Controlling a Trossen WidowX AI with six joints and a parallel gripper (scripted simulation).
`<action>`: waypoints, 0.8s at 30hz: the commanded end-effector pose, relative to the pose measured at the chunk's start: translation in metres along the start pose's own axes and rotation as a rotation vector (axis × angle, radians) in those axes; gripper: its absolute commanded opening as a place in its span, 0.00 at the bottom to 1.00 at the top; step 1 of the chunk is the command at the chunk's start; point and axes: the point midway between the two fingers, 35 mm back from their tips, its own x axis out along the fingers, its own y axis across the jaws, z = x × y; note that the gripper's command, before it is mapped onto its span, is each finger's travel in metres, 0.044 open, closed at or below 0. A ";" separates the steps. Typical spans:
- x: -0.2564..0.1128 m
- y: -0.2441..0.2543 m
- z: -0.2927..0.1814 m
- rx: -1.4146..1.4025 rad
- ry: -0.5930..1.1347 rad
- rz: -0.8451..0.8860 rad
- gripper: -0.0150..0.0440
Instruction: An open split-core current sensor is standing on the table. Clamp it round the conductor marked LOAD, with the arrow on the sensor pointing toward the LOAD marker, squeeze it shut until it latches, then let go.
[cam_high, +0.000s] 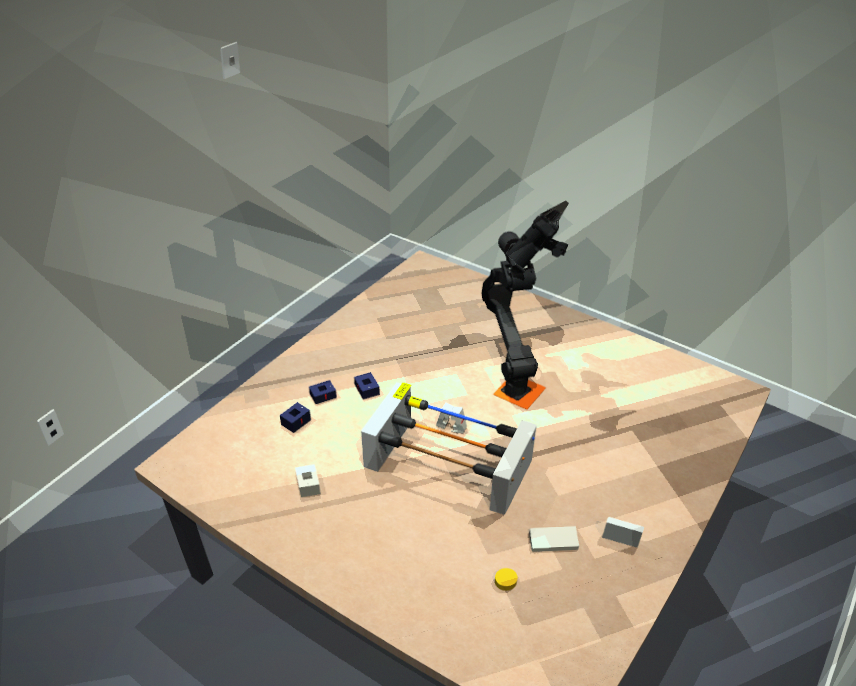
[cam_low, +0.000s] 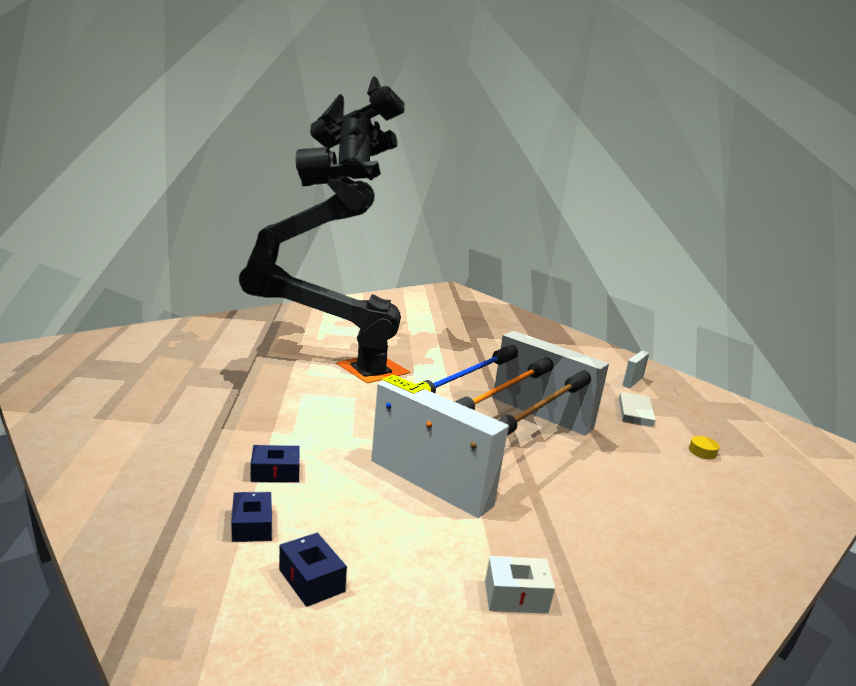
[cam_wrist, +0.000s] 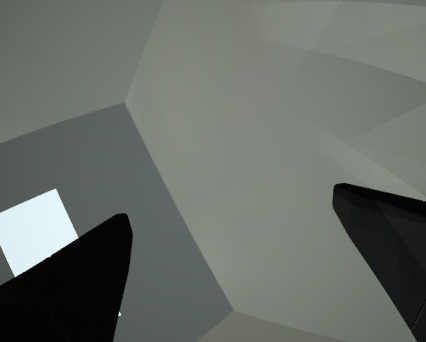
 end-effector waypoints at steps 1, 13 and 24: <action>0.000 0.002 0.001 0.012 -0.002 0.009 0.98; -0.041 0.153 0.054 0.657 0.130 0.603 1.00; -0.156 0.255 0.065 1.025 0.659 1.068 1.00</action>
